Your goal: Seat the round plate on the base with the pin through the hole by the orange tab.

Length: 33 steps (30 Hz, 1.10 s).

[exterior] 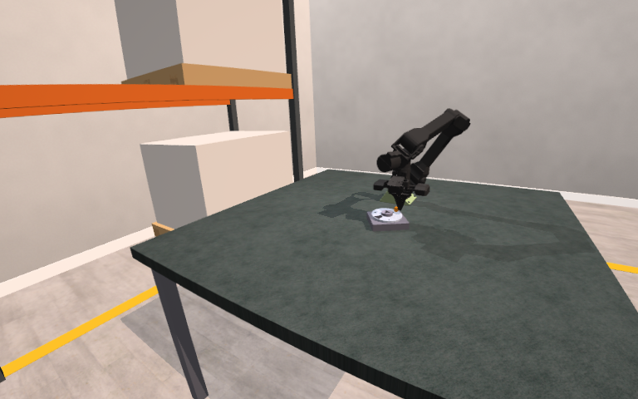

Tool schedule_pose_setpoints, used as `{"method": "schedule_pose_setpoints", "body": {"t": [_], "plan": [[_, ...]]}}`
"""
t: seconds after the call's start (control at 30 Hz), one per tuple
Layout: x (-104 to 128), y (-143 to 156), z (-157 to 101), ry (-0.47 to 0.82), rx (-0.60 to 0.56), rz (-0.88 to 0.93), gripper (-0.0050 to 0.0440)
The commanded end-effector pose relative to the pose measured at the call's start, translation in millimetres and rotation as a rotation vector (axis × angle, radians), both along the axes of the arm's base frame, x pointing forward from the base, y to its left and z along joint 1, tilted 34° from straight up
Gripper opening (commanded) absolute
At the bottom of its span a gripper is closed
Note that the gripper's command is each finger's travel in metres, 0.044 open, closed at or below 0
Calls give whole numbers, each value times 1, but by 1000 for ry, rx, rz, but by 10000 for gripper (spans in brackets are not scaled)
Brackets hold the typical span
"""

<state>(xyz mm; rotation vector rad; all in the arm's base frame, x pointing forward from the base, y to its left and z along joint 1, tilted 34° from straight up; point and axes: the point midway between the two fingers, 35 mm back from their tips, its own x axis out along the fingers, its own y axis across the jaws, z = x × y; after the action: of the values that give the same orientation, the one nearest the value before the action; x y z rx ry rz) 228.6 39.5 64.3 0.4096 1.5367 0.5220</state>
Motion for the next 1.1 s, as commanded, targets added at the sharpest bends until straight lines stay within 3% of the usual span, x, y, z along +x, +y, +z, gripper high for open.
{"method": "schedule_pose_setpoints", "body": {"t": [0.0,1.07], "plan": [[-1,-3,1,-18,-10,-1,-50],[-9,-19,-11,-2,-6,-1,-50]]}}
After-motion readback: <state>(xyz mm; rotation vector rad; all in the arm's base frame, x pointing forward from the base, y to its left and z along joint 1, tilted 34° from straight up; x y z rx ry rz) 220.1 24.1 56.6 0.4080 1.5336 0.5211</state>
